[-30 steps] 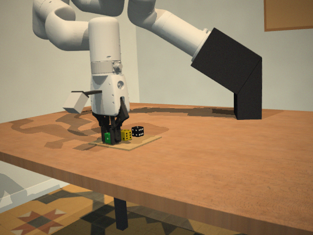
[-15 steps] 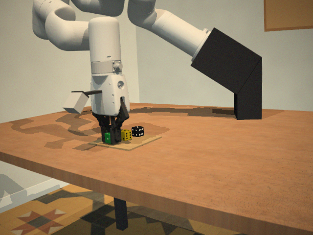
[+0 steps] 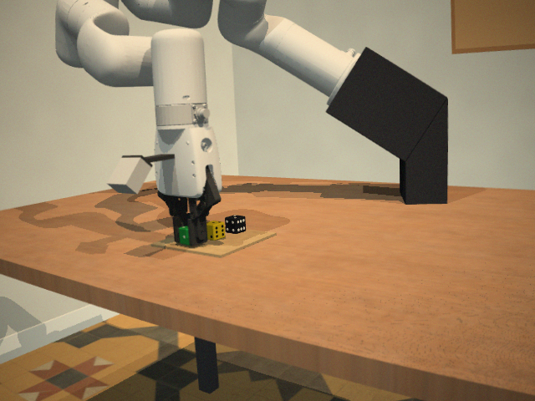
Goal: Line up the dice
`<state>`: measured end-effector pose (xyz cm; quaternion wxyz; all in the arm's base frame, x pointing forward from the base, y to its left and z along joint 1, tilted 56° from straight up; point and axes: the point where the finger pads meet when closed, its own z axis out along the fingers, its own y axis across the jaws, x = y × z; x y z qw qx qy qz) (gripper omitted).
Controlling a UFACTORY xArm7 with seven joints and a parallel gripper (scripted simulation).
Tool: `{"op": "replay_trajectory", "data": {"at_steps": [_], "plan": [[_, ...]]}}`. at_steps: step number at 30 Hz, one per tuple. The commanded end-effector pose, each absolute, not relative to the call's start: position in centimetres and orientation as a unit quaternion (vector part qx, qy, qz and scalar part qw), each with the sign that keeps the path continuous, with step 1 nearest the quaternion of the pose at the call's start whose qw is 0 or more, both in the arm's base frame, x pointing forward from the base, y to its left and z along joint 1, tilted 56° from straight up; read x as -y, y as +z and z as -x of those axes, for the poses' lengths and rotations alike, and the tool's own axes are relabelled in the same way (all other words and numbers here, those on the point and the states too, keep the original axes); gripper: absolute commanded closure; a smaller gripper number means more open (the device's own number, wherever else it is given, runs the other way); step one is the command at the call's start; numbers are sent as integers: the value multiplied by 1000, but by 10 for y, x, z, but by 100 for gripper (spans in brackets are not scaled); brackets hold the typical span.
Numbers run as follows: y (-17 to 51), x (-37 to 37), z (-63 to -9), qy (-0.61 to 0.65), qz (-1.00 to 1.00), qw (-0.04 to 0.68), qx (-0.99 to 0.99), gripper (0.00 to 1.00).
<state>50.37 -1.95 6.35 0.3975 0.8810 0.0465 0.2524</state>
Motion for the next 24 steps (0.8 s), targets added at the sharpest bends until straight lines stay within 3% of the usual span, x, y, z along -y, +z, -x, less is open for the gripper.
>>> {"op": "replay_trajectory", "data": {"at_steps": [1,24], "plan": [[64,18,-504,254,-881,396,-48,79],[63,19,-506,254,-881,396,-48,79]]}}
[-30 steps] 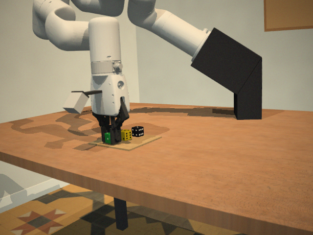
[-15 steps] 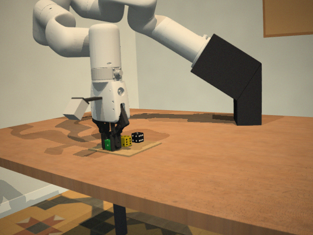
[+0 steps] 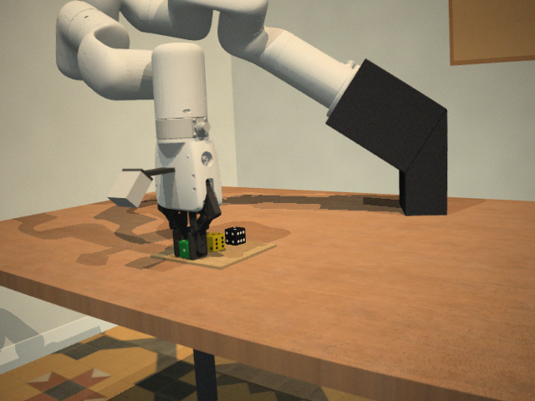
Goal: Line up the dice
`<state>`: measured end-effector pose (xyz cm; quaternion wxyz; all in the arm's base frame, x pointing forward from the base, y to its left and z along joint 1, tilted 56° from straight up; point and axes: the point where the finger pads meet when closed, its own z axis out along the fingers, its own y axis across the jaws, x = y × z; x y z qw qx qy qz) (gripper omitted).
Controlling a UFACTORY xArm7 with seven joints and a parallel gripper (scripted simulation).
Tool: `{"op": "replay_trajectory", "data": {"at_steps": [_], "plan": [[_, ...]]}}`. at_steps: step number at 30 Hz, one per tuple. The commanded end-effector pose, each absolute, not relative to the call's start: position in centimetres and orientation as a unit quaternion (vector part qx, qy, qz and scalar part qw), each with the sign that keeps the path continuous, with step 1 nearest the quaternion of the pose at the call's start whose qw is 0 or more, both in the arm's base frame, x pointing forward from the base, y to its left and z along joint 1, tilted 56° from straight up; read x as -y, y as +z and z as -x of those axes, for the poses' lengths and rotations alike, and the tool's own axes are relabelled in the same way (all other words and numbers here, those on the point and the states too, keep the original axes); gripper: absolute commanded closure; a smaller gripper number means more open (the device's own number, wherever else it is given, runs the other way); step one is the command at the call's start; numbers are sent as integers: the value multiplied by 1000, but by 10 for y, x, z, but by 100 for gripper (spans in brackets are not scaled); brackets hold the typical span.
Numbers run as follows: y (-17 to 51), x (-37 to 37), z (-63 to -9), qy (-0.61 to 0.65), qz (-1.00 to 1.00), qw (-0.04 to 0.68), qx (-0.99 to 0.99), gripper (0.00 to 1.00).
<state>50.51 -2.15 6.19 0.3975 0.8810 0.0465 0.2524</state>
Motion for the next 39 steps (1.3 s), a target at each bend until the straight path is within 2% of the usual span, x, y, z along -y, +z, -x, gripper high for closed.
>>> {"op": "replay_trajectory", "data": {"at_steps": [1,31,32,34,35,39], "plan": [[63,19,-506,254,-881,396,-48,79],[63,19,-506,254,-881,396,-48,79],[63,19,-506,254,-881,396,-48,75],[63,19,-506,254,-881,396,-48,75],[63,19,-506,254,-881,396,-48,71],[63,19,-506,254,-881,396,-48,71]]}}
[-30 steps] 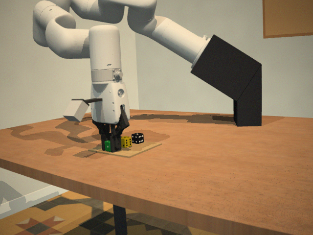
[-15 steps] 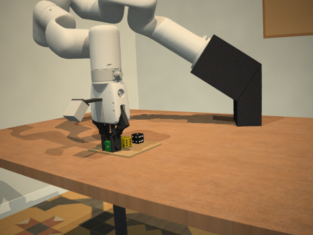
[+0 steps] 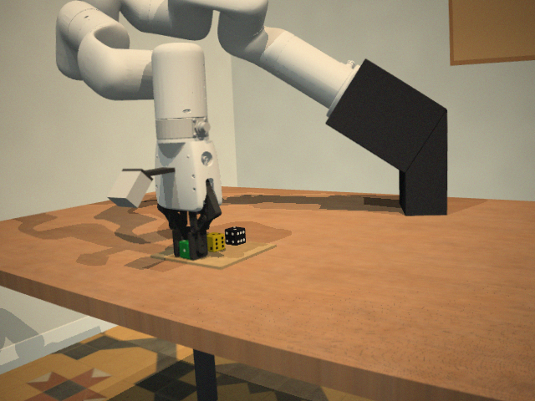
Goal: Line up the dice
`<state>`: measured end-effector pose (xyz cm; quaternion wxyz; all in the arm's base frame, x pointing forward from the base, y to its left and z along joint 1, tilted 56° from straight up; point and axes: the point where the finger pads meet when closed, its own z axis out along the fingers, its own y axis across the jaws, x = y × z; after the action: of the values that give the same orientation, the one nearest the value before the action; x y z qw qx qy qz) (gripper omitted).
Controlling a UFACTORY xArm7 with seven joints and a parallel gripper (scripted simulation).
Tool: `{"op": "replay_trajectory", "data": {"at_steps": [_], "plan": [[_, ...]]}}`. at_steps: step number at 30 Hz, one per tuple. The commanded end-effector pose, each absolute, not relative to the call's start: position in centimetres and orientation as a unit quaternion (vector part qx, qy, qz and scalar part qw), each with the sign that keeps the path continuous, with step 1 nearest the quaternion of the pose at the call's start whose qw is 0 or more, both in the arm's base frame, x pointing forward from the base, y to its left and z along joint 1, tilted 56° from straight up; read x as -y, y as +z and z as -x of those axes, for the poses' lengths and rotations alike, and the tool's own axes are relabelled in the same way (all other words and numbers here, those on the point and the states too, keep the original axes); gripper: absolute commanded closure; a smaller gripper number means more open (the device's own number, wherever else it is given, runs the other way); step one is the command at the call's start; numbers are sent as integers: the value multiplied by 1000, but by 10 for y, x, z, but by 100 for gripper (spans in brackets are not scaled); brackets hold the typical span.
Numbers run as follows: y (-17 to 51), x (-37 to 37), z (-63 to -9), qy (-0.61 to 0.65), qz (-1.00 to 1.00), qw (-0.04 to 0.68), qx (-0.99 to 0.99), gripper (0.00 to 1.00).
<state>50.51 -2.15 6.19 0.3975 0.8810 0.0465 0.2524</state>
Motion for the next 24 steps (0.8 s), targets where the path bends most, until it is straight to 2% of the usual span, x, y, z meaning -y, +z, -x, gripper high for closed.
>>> {"op": "replay_trajectory", "data": {"at_steps": [1,6,7,24], "plan": [[63,19,-506,254,-881,396,-48,67],[63,19,-506,254,-881,396,-48,63],[63,19,-506,254,-881,396,-48,58],[67,14,-501,254,-881,396,-48,58]]}}
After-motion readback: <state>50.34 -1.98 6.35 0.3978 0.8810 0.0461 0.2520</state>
